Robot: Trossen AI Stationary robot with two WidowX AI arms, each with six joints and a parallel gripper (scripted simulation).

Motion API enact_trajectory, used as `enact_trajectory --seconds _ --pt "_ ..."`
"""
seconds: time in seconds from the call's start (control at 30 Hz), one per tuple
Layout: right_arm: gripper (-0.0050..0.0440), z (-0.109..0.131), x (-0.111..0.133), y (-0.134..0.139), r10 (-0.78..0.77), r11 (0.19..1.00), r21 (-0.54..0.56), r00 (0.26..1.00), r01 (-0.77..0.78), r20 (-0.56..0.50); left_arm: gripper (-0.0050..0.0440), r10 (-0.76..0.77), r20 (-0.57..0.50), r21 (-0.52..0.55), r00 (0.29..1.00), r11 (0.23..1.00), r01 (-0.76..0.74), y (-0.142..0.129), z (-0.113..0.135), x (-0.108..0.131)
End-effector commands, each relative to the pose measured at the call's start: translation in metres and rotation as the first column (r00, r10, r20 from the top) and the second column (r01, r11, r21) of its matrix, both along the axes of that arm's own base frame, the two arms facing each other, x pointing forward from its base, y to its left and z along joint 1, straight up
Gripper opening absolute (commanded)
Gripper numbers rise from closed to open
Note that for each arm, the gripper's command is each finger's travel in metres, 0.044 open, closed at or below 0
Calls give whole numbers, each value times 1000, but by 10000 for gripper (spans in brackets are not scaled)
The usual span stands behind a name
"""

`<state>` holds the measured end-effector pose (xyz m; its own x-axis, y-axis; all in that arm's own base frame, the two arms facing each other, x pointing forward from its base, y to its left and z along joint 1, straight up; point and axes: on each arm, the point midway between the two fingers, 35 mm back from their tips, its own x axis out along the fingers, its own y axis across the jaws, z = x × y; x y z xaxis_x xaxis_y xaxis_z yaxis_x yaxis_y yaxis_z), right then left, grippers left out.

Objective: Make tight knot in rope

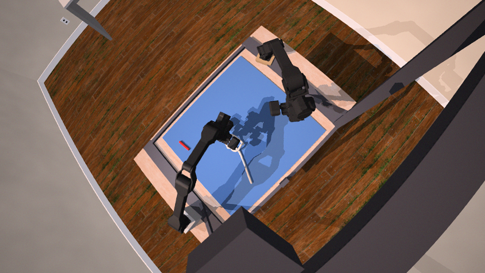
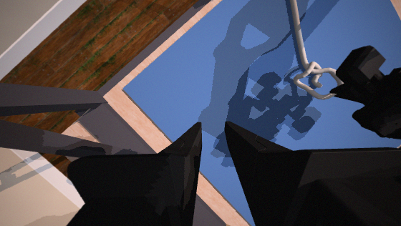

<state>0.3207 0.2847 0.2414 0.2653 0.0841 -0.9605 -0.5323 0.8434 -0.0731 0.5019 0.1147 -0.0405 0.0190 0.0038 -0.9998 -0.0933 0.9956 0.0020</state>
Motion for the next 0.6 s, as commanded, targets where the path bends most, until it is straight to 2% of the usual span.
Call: enact_trajectory --seconds 0.0,0.57 --pt "100 11 -2 -2 -4 1000 19 1000 3 23 45 -6 24 6 1000 1000 6 1 4 5" --pt "100 11 -2 -2 -4 1000 19 1000 3 23 45 -6 22 6 1000 1000 6 1 0 5"
